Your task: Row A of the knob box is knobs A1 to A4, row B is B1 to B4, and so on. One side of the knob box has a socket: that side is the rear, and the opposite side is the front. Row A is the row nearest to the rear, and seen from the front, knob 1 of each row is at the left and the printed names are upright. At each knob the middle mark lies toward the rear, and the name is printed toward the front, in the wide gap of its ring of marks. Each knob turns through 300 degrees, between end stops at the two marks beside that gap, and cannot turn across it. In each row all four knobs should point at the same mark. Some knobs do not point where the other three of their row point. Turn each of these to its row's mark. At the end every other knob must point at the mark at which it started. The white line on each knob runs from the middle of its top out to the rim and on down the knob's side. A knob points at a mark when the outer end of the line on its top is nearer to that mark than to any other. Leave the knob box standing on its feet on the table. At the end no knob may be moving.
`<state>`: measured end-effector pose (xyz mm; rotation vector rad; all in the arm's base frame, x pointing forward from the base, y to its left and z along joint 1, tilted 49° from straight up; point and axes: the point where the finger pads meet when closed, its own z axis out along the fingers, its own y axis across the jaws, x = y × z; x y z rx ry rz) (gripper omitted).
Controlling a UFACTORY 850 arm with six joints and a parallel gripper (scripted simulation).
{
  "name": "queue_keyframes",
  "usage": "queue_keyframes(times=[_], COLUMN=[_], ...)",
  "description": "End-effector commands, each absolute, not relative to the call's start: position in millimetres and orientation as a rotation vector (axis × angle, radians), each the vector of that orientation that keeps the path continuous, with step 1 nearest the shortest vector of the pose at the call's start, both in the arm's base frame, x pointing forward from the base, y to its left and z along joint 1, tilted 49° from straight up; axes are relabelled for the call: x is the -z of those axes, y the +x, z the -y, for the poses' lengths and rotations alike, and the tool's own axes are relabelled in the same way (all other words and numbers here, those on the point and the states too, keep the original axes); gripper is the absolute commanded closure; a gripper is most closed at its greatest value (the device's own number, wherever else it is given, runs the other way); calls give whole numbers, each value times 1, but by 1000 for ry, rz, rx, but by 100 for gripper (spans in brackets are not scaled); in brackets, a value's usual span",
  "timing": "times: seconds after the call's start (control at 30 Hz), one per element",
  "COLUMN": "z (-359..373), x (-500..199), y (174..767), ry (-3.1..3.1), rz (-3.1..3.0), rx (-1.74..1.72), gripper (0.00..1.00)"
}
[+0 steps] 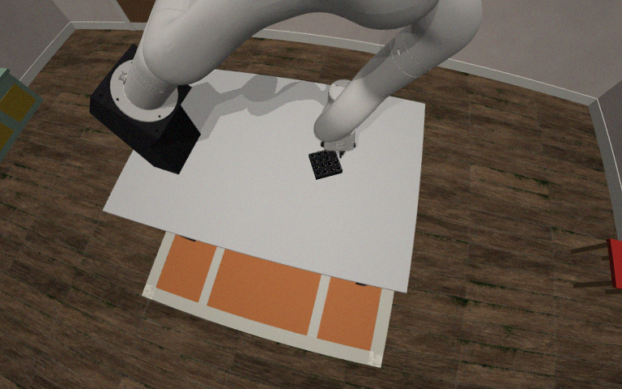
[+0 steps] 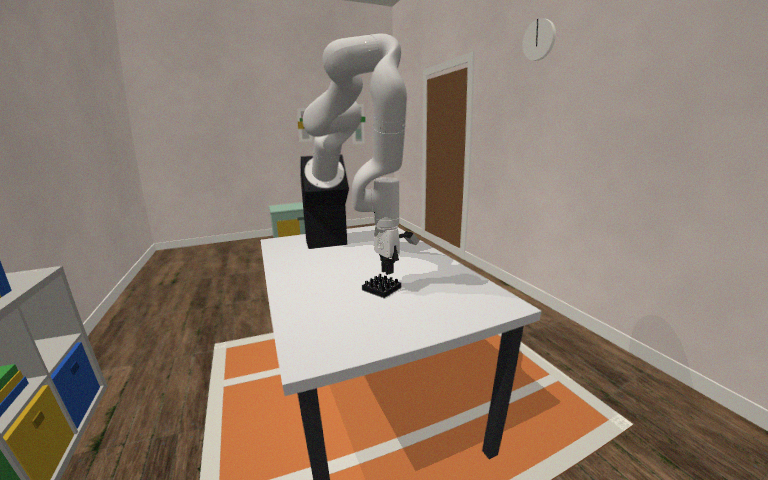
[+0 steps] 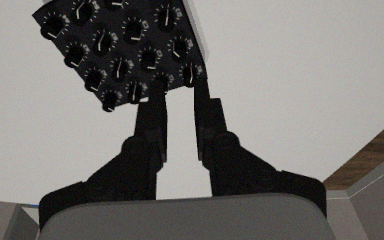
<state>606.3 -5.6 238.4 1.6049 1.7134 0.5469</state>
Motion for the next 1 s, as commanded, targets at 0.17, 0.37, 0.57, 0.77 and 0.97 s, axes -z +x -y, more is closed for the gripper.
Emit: queue_keyframes(times=[0.17, 0.37, 0.57, 0.77, 0.97], z=[6, 7, 8, 9, 10], x=[-235, -232, -227, -223, -218], y=[611, 615, 621, 625, 630], ry=[1604, 1604, 1604, 1604, 1604], rz=[-1713, -1713, -1713, -1713, -1713], rx=[-547, -547, -547, -547, -547], gripper=[81, 81, 81, 81, 81])
